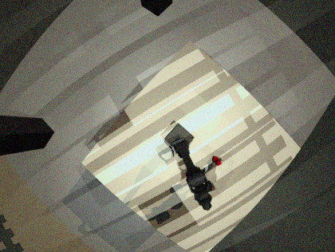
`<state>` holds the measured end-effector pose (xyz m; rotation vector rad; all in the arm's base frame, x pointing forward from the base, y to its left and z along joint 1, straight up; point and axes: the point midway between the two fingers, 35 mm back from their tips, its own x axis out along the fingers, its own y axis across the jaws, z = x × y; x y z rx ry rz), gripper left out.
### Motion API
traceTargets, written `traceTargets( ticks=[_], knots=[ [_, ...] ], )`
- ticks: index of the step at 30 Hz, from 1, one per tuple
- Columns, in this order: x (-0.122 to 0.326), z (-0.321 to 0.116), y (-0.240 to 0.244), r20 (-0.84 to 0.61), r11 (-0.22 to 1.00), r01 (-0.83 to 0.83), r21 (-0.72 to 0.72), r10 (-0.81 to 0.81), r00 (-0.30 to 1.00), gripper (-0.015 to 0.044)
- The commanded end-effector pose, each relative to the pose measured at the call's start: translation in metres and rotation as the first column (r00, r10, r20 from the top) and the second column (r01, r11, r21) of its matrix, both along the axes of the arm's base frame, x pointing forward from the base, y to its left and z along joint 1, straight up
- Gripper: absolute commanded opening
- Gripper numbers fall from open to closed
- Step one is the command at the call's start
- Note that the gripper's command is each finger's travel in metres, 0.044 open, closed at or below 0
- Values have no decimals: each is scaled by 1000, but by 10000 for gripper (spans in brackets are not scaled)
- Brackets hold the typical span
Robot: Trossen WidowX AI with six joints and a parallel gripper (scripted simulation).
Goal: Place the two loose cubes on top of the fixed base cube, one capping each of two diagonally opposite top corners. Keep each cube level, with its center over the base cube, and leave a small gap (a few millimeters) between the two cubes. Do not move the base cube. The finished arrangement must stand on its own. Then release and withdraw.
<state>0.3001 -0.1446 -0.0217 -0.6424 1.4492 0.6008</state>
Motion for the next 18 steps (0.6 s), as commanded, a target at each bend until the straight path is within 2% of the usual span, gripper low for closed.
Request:
traceTargets(
  ticks=[1,8,14,18],
  knots=[
    [-3,-9,1,-10,1000,-4,2,5,1000,265],
    [-3,-18,1,-10,1000,-4,2,5,1000,265],
    [-3,-18,1,-10,1000,-4,2,5,1000,107],
    [-3,-17,1,-9,1000,-5,0,5,1000,105]
  ],
)
